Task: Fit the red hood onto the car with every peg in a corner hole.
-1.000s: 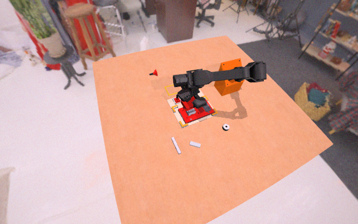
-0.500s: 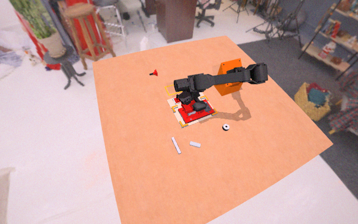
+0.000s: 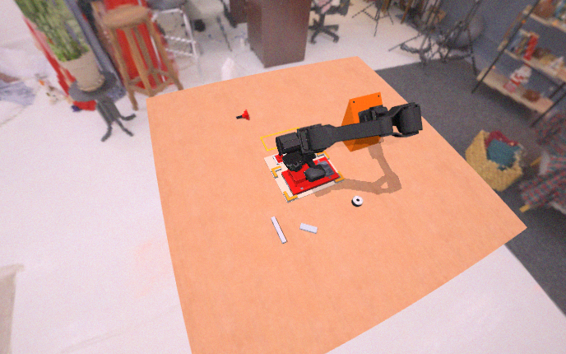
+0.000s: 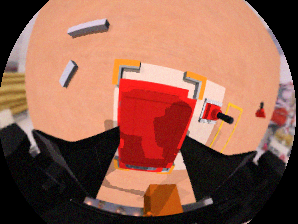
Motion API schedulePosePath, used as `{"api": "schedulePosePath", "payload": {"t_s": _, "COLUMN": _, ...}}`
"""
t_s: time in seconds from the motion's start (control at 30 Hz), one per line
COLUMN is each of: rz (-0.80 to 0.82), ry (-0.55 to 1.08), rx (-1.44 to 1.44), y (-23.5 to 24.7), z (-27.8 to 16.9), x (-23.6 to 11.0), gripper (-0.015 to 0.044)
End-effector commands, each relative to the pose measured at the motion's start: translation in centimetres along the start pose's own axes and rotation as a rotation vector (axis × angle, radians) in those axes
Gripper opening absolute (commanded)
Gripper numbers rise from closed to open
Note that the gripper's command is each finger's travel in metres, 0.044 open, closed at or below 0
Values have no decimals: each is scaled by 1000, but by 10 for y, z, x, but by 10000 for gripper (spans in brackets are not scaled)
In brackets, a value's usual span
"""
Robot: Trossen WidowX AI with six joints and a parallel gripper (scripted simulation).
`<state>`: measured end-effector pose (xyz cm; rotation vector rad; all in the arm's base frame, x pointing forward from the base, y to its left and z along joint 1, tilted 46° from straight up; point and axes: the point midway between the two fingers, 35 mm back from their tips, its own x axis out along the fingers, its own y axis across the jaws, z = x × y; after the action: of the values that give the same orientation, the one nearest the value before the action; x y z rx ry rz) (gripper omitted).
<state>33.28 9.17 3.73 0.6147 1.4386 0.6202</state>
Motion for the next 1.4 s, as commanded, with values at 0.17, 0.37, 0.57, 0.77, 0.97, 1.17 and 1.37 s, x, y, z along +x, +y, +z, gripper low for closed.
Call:
{"api": "schedulePosePath", "payload": {"t_s": 0.17, "rz": 6, "ry": -2, "rx": 3, "y": 1, "z": 0, "x": 1, "gripper": 0}}
{"api": "schedulePosePath", "payload": {"t_s": 0.37, "rz": 6, "ry": -2, "rx": 3, "y": 1, "z": 0, "x": 1, "gripper": 0}}
{"api": "schedulePosePath", "payload": {"t_s": 0.57, "rz": 6, "ry": -2, "rx": 3, "y": 1, "z": 0, "x": 1, "gripper": 0}}
{"api": "schedulePosePath", "payload": {"t_s": 0.77, "rz": 6, "ry": -2, "rx": 3, "y": 1, "z": 0, "x": 2, "gripper": 0}}
{"api": "schedulePosePath", "payload": {"t_s": 0.97, "rz": 6, "ry": -1, "rx": 3, "y": 1, "z": 0, "x": 4, "gripper": 0}}
{"api": "schedulePosePath", "payload": {"t_s": 1.17, "rz": 6, "ry": -1, "rx": 3, "y": 1, "z": 0, "x": 6, "gripper": 0}}
{"api": "schedulePosePath", "payload": {"t_s": 1.37, "rz": 6, "ry": -1, "rx": 3, "y": 1, "z": 0, "x": 9, "gripper": 0}}
